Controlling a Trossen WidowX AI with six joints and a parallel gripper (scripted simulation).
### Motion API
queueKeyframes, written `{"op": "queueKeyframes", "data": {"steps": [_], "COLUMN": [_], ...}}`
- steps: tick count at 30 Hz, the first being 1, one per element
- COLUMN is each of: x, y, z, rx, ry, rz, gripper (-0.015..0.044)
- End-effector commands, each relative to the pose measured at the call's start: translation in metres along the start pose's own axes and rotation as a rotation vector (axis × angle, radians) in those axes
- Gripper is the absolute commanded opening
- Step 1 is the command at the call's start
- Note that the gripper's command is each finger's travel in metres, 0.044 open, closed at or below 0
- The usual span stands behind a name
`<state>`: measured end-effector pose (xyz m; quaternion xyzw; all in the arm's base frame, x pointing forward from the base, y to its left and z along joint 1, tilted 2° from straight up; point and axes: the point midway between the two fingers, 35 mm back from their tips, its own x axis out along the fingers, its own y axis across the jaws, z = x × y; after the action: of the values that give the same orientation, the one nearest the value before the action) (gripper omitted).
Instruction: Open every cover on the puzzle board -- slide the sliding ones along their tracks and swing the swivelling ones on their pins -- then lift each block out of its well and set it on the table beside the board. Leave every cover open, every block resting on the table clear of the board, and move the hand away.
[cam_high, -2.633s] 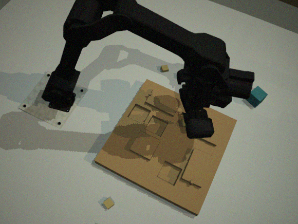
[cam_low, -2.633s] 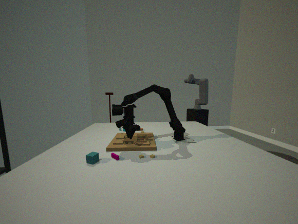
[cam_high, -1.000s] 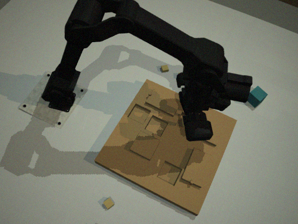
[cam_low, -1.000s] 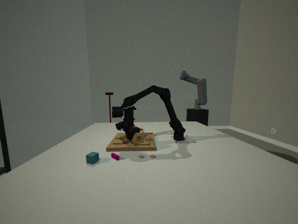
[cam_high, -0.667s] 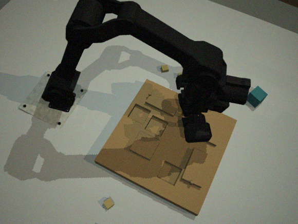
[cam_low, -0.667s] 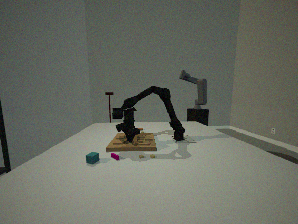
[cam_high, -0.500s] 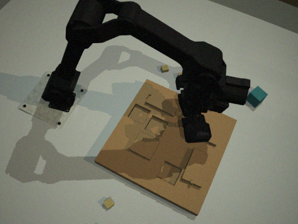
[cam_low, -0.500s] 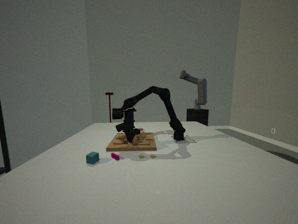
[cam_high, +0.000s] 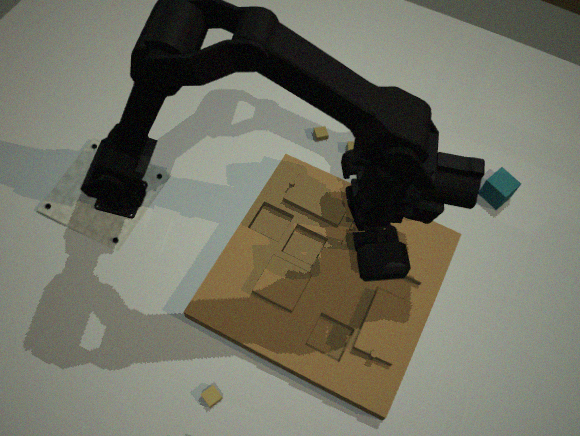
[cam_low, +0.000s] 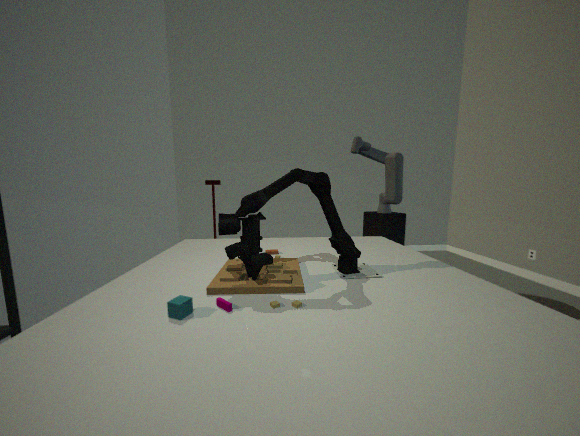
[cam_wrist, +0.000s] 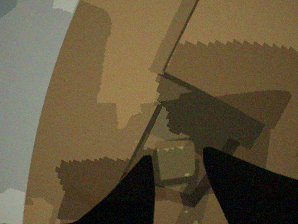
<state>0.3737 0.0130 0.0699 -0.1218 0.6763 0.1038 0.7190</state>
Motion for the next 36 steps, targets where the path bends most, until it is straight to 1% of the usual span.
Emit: {"op": "queueKeyframes", "data": {"steps": [1, 12, 17, 36], "x": [0.003, 0.001, 0.0, -0.024], "y": [0.0, 0.0, 0.0, 0.001], "z": [-0.001, 0.0, 0.0, 0.0], "rx": [-0.005, 0.0, 0.0, -0.003], "ry": [0.002, 0.001, 0.001, 0.002], "rz": [-0.002, 0.0, 0.0, -0.001], "gripper": [0.0144, 0.008, 0.008, 0.008]}}
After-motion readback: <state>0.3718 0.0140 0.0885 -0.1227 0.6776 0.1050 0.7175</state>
